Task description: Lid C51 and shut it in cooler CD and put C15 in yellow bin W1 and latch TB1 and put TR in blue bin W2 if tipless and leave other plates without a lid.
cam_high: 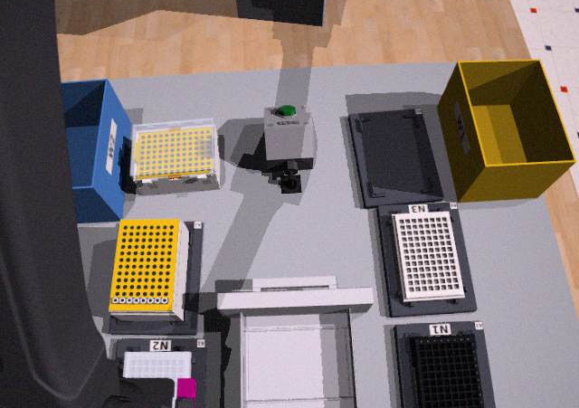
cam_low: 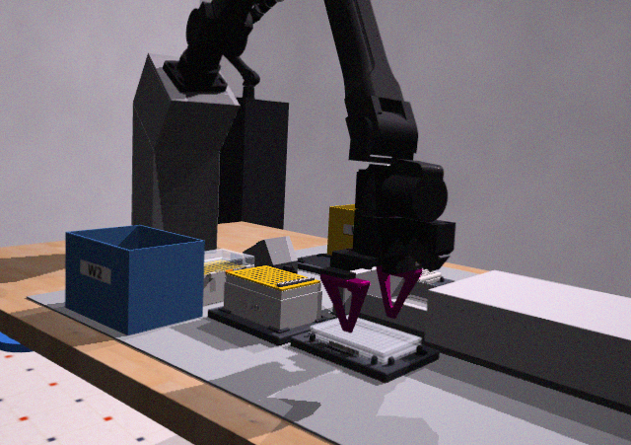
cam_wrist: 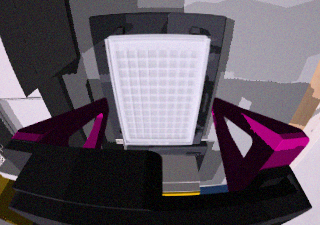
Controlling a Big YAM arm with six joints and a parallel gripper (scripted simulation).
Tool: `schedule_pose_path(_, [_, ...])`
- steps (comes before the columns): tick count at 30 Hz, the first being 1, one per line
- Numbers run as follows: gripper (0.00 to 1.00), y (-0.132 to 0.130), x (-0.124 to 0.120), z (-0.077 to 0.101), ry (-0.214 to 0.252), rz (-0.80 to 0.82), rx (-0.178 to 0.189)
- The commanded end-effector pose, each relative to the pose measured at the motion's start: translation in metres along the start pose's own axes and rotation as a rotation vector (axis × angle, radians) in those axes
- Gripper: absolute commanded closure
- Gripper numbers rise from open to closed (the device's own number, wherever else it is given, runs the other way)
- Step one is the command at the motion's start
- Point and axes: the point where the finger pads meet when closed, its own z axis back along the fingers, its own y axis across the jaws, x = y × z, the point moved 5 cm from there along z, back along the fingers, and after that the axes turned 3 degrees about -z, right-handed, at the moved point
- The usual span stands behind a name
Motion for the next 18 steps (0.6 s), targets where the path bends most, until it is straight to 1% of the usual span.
schedule_pose_path(1, [0.0,-0.001,0.007,0.024,-0.019,-0.004,-0.003])
schedule_pose_path(18, [0.0,-0.006,0.006,0.044,-0.019,-0.005,-0.008])
